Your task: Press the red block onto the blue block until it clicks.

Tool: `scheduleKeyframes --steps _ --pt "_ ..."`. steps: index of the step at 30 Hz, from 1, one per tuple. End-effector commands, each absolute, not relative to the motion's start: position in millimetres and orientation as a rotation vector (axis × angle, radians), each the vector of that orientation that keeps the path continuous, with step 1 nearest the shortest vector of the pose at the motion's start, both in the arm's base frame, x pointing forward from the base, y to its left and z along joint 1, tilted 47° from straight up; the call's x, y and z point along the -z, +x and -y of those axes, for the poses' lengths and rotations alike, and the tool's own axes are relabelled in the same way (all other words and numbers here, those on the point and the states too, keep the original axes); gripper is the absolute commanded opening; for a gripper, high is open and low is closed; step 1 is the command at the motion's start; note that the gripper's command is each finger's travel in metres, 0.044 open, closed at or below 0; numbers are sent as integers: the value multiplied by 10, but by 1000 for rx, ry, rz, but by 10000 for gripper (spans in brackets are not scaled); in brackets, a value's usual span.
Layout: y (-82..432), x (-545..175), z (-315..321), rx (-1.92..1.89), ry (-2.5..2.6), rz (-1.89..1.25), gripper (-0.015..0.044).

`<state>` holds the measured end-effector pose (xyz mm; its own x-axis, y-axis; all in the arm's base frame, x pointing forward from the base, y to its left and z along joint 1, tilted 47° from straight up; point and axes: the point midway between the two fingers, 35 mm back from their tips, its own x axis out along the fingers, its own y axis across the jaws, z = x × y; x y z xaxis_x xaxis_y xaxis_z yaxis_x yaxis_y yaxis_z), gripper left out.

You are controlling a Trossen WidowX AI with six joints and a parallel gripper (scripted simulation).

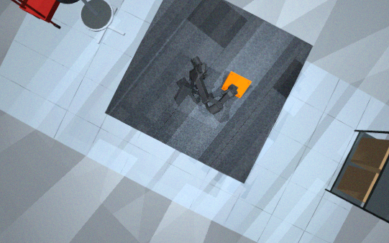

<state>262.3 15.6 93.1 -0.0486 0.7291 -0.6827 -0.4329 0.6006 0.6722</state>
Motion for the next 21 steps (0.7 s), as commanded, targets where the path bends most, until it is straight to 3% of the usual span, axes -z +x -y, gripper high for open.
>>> scheduleKeyframes --steps 1,21 --pt "2568 -973 -182 -957 301 -1337 440" --pt "2530 -593 -629 -958 302 -1336 440"
